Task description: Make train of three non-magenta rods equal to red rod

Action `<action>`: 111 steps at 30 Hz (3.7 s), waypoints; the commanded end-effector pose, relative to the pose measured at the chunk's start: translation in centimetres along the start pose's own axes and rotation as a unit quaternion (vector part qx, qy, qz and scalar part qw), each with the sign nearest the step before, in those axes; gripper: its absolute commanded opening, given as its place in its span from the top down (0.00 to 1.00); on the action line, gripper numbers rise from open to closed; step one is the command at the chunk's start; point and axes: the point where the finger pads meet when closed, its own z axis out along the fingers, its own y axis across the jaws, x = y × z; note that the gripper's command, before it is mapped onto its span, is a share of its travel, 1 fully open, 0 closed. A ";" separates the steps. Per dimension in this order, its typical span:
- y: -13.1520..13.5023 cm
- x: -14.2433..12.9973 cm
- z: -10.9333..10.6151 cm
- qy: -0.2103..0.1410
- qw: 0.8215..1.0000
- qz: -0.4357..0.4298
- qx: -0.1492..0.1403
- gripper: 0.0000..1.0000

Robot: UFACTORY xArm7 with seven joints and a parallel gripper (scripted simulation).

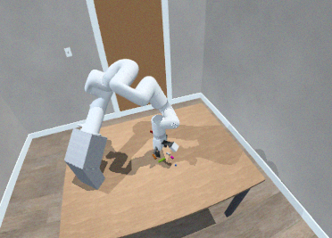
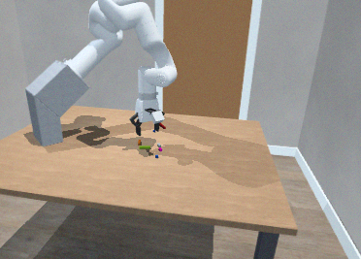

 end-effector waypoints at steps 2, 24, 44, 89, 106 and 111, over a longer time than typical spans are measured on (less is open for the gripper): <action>0.0 0.1 -0.1 0.001 1.000 0.000 0.000 0.00; 0.0 0.1 -0.1 0.001 1.000 0.000 0.000 0.00; 0.0 0.1 -0.1 0.001 1.000 0.004 0.000 0.00; 1.7 -4.0 0.2 -0.020 0.639 0.769 -0.011 0.00; 2.8 -2.8 -0.1 0.000 0.384 0.923 0.001 0.00; 2.8 -2.8 -0.1 0.000 0.383 0.924 0.001 0.00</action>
